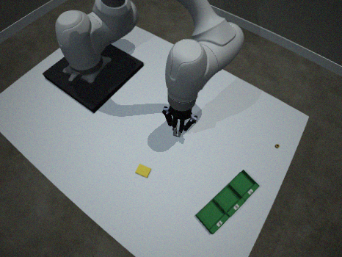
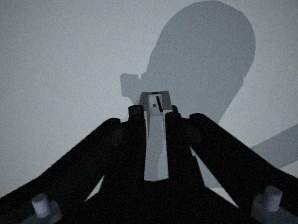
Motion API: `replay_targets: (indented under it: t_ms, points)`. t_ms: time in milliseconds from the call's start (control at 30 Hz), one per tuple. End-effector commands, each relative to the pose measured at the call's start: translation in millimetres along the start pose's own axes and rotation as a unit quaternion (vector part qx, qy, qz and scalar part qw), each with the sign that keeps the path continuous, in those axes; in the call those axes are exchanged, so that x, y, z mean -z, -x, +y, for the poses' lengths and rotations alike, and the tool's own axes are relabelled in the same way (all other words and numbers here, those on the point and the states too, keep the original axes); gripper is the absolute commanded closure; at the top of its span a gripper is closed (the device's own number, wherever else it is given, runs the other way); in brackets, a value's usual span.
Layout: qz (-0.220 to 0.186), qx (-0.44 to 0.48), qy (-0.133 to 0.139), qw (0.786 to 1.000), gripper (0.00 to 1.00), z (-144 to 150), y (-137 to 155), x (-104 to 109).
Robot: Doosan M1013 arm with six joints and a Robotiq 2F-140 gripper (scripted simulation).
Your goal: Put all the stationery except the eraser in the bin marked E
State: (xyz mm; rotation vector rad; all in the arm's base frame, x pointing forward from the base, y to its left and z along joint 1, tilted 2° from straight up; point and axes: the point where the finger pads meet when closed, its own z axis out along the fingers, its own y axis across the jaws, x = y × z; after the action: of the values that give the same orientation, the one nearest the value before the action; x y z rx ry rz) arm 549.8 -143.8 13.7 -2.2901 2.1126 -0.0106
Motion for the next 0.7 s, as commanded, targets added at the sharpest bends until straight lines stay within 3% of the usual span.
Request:
replay_targets:
  t_ms: [0,667]
  points:
    - [0.000,0.000,0.000,1.000,0.85,0.0,0.0,0.0]
    - [0.000,0.000,0.000,1.000,0.85,0.0,0.0,6.7]
